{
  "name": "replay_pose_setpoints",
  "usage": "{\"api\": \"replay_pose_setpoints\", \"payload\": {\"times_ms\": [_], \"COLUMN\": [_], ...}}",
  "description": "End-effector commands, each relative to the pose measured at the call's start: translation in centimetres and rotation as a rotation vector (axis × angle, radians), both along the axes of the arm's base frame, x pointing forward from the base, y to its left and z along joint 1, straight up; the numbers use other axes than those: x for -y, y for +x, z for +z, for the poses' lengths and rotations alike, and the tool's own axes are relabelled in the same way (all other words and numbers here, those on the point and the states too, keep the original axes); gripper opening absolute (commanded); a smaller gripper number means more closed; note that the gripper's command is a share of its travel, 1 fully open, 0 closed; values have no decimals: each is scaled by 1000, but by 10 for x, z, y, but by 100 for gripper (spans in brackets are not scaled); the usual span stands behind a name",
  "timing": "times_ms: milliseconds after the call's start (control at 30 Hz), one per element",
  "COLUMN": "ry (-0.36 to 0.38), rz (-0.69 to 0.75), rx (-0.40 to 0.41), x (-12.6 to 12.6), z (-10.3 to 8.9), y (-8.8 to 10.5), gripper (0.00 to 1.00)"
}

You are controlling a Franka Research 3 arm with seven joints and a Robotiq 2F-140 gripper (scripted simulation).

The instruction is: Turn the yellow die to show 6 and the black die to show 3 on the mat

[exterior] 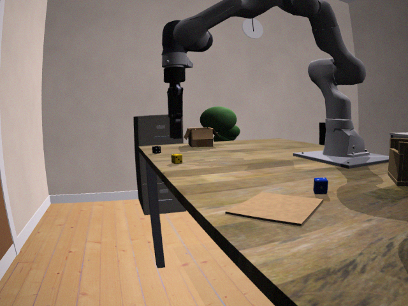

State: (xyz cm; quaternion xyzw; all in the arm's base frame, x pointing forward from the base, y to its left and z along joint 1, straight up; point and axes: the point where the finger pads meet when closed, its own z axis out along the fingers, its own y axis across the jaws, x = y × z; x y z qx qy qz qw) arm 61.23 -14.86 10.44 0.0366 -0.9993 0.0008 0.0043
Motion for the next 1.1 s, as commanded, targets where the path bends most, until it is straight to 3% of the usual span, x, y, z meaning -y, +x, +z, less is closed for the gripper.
{"api": "replay_pose_setpoints", "payload": {"times_ms": [0, 1067], "ry": [1, 1], "rz": [-1, -1], "rx": [2, 2], "x": [0, -1], "z": [-6, -44], "y": [0, 0], "gripper": [35, 35]}}
